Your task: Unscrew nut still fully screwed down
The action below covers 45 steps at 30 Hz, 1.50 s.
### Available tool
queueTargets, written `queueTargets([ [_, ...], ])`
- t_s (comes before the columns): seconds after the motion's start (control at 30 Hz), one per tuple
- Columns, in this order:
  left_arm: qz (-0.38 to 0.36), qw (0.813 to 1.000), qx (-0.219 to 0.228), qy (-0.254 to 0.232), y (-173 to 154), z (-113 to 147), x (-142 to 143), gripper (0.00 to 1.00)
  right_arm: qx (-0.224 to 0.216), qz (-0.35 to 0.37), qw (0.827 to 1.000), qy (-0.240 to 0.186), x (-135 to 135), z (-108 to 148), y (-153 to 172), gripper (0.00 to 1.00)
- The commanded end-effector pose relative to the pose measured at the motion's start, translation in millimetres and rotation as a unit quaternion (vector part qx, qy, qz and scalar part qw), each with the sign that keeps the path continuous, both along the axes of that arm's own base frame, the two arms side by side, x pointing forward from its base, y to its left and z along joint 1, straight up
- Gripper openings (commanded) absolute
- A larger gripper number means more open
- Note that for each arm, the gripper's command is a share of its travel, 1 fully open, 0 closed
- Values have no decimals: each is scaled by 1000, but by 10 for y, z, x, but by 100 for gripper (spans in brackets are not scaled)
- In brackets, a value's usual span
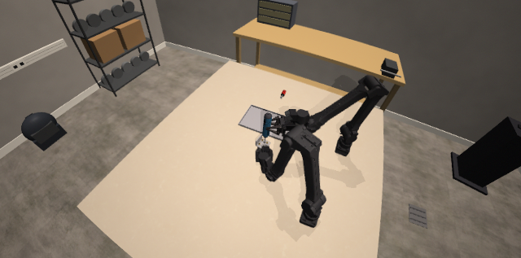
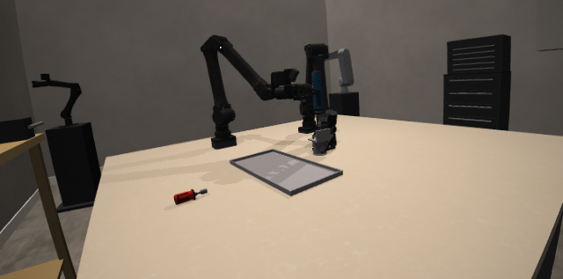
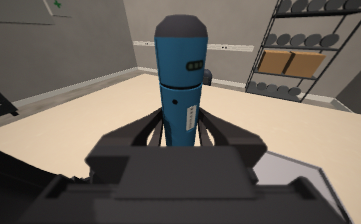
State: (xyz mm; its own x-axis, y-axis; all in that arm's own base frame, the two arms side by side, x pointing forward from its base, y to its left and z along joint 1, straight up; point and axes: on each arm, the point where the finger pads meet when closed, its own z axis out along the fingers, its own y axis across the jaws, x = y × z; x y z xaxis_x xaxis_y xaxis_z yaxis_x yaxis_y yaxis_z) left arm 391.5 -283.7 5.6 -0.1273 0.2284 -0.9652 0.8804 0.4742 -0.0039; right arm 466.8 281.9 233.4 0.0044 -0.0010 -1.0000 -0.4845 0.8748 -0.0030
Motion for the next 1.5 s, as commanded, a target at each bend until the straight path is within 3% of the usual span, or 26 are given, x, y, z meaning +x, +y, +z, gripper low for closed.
queueTargets([
  [0.0,-6,1000,-11,-19,-72,139,-1,59,22,4,999,-44,10,376,81,42],
  [0.1,-6,1000,-11,-19,-72,139,-1,59,22,4,999,-44,10,376,81,42],
  [0.2,-6,1000,-11,-19,-72,139,-1,59,11,5,1000,-27,2,148,77,42],
  [0.33,-6,1000,-11,-19,-72,139,-1,59,24,4,999,-47,20,359,88,42],
  [0.5,-6,1000,-11,-19,-72,139,-1,59,11,5,1000,-27,-3,72,74,42],
  [0.6,-6,1000,-11,-19,-72,139,-1,59,28,4,998,-53,45,386,105,42],
  [0.73,-6,1000,-11,-19,-72,139,-1,59,26,4,998,-51,37,353,100,42],
  [0.87,-6,1000,-11,-19,-72,139,-1,59,15,4,999,-33,24,110,91,42],
  [1.0,-6,1000,-11,-19,-72,139,-1,59,22,4,999,-44,22,221,90,42],
  [1.47,-6,1000,-11,-19,-72,139,-1,59,23,4,999,-45,42,215,103,42],
])
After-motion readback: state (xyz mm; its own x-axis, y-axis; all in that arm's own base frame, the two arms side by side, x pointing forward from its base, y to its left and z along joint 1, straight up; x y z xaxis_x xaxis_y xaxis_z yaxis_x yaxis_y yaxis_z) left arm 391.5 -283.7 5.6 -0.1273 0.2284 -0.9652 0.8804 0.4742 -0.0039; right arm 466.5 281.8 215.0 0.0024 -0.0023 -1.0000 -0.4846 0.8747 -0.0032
